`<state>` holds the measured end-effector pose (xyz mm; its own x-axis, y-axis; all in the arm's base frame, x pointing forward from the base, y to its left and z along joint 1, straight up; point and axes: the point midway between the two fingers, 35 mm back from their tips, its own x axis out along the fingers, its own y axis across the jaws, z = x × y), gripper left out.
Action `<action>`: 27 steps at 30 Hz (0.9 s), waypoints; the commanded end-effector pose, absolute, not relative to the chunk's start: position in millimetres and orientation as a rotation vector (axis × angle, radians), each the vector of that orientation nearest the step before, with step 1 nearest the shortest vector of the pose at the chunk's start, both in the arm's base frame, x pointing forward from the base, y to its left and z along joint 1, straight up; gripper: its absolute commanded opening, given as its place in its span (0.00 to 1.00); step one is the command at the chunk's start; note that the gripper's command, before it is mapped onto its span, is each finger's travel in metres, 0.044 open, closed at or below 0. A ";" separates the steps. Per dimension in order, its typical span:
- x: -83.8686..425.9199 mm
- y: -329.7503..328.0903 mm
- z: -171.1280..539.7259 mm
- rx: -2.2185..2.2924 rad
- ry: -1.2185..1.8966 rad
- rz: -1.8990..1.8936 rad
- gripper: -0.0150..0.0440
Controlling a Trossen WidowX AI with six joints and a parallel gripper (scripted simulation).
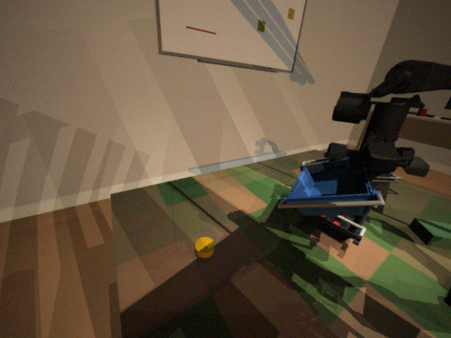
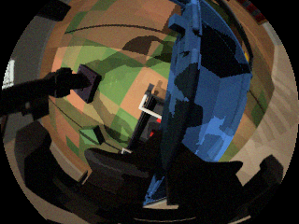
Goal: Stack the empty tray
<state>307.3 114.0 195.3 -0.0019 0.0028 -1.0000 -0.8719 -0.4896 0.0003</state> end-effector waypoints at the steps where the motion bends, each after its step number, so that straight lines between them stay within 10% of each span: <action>1: 313.2 100.1 202.6 -1.560 0.922 1.529 0.25; 27: 328.4 13.3 202.5 -1.389 1.072 1.354 0.25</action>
